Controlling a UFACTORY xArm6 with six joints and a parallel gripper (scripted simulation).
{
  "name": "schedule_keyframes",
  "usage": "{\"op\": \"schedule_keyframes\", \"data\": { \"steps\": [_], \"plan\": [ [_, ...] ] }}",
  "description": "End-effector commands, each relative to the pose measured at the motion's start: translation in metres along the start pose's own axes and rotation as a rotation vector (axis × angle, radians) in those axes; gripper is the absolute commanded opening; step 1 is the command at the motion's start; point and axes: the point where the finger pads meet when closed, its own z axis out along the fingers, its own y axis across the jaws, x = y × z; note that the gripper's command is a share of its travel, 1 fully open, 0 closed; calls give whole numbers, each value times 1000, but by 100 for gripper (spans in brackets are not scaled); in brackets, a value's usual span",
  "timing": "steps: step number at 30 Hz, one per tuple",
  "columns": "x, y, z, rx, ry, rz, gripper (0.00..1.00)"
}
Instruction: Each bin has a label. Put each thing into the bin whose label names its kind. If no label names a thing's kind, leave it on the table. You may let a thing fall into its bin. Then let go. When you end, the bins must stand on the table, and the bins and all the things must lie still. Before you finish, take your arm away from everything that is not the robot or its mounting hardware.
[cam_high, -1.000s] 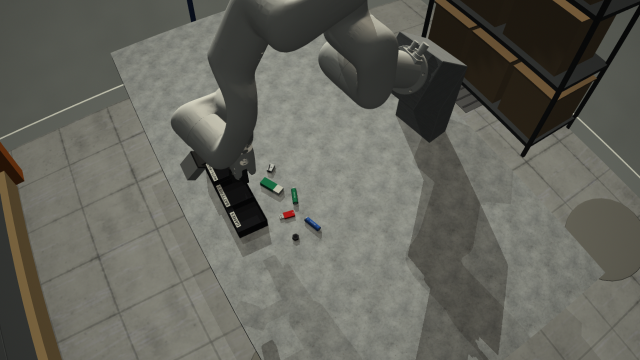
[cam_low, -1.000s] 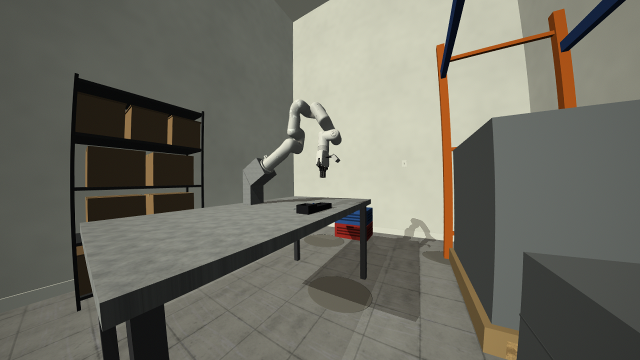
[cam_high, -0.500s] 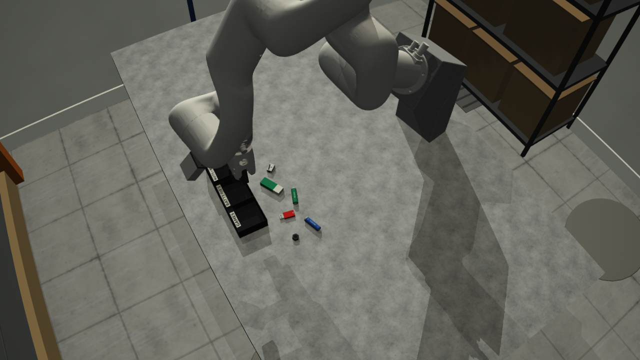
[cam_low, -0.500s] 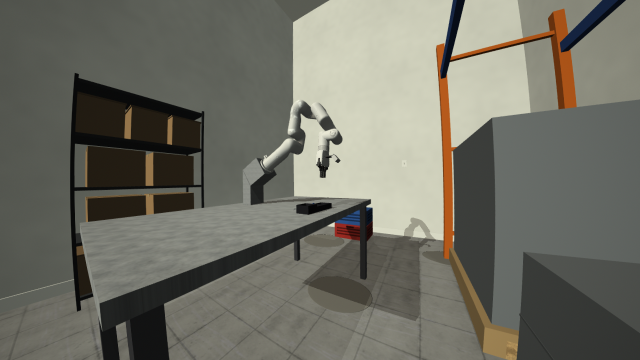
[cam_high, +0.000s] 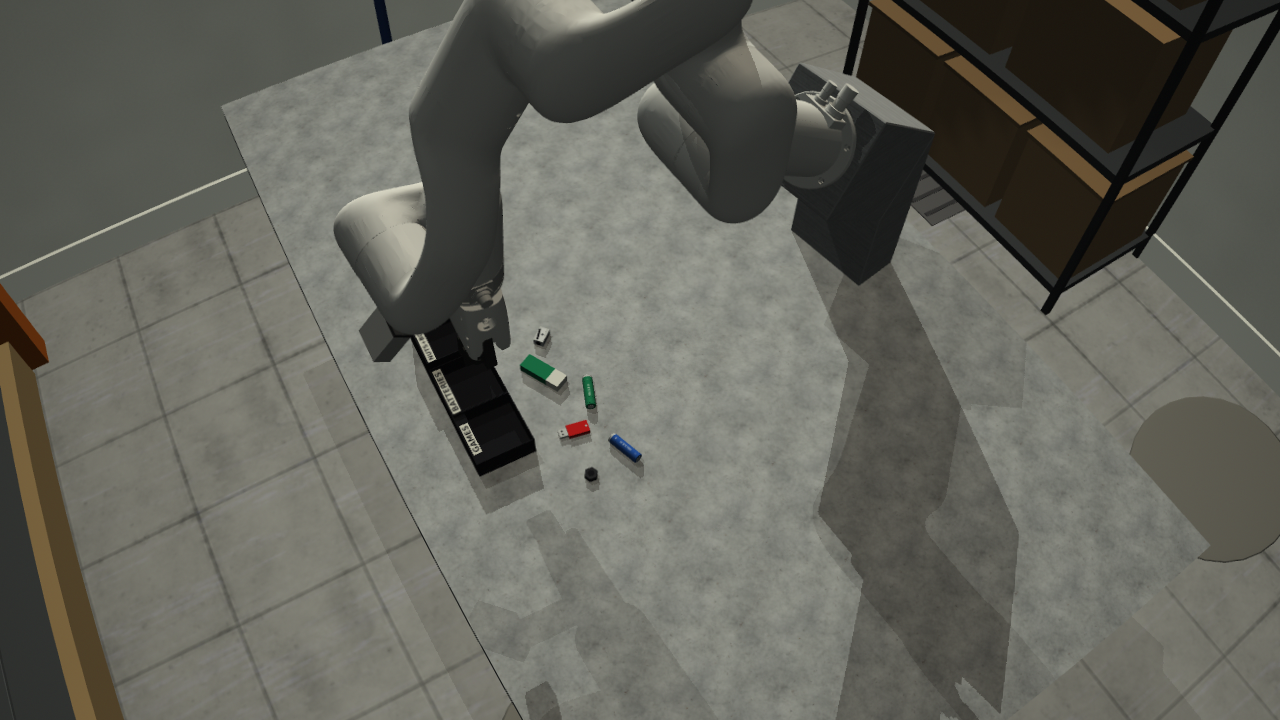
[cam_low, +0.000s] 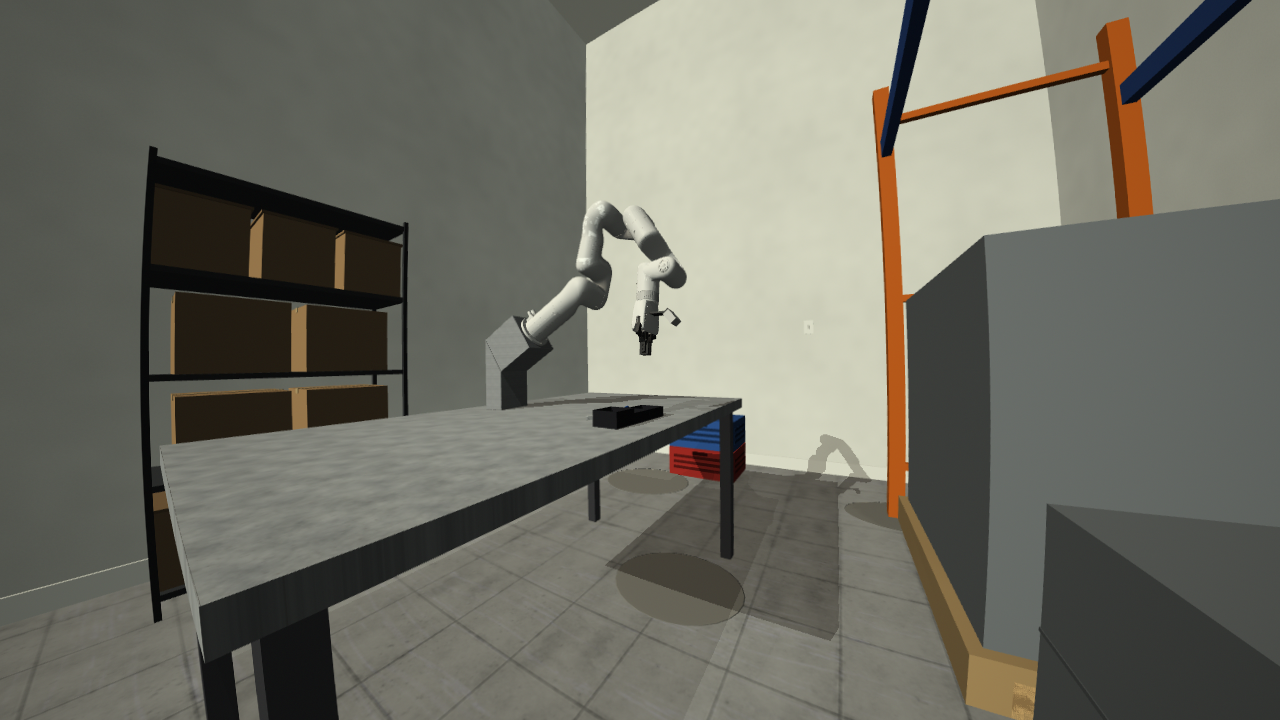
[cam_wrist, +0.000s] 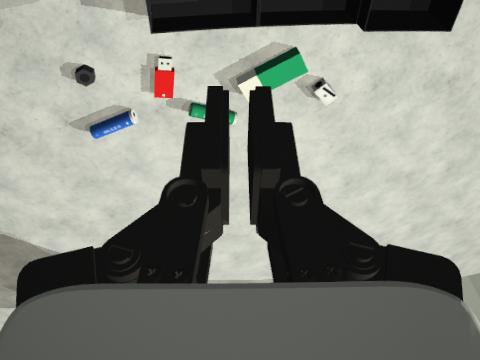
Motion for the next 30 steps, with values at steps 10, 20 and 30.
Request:
{"op": "schedule_keyframes", "data": {
  "steps": [10,20,30],
  "plan": [
    [1,1,-1,136,-17,-2,7],
    [-15,-21,19,100,-5,-149,30],
    [-48,-61,58,115,5,-375,30]
  ]
}}
